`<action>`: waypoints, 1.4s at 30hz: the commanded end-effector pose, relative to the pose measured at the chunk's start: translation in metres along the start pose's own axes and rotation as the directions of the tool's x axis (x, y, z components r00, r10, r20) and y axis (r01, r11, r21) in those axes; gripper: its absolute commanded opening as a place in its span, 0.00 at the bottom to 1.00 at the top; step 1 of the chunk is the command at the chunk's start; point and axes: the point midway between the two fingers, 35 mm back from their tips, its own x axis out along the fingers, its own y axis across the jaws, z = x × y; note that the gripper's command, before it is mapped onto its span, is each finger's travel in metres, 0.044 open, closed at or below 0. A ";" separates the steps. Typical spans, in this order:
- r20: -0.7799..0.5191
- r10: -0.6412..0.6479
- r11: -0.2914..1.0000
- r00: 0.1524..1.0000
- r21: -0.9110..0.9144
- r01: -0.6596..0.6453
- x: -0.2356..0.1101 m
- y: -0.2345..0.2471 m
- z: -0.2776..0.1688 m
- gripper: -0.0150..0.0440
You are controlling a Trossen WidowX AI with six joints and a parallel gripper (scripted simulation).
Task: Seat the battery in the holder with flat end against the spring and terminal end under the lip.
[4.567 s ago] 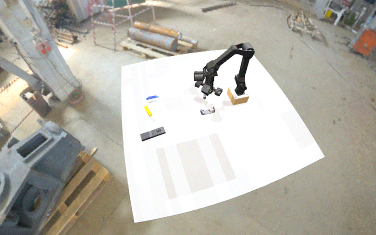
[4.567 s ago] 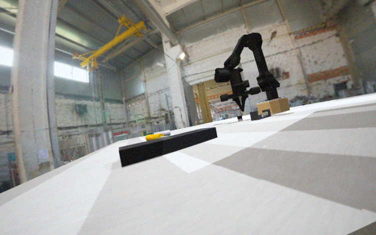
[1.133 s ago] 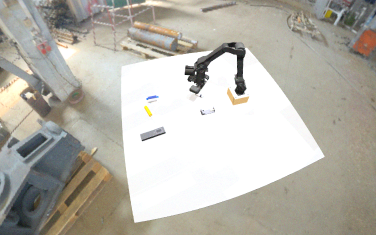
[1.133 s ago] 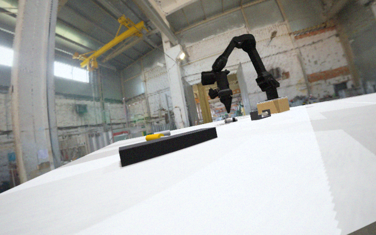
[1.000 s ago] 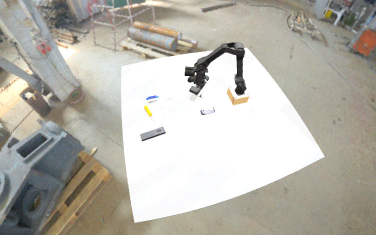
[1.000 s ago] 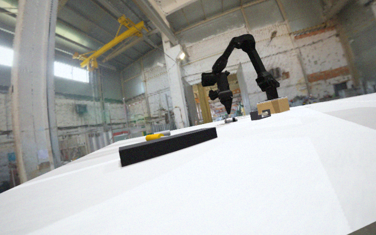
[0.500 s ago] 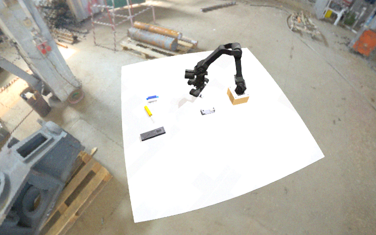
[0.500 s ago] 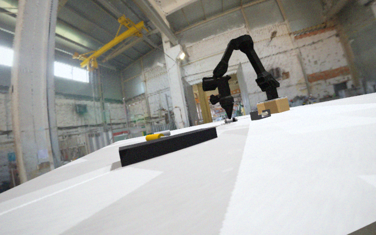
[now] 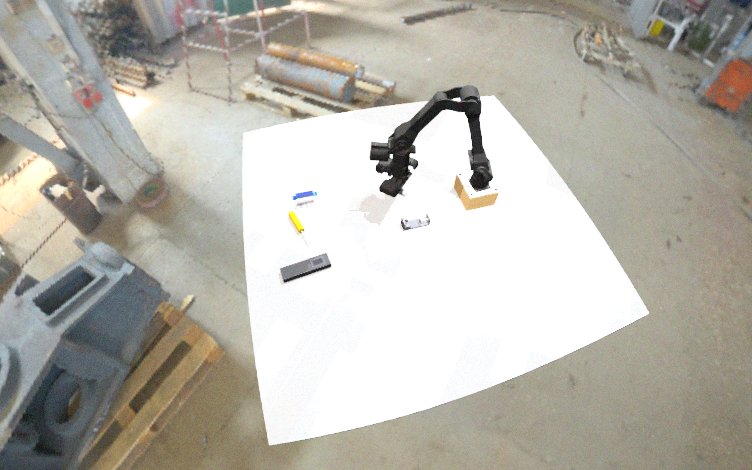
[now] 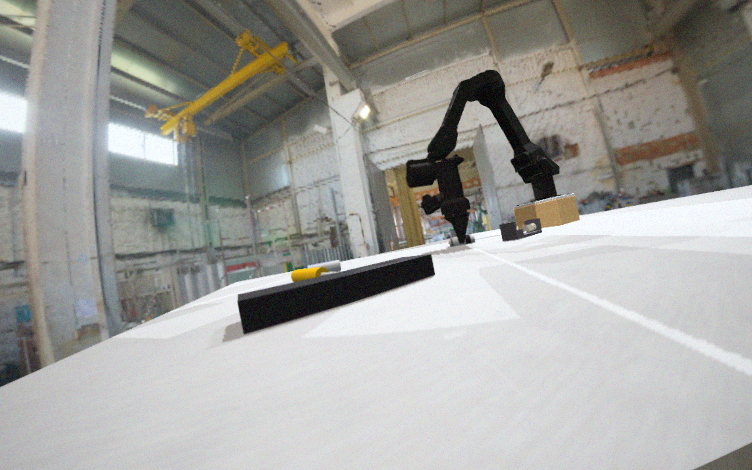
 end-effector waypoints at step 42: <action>-0.007 0.005 0.729 1.000 -0.685 -0.009 -0.076 0.100 -0.110 0.38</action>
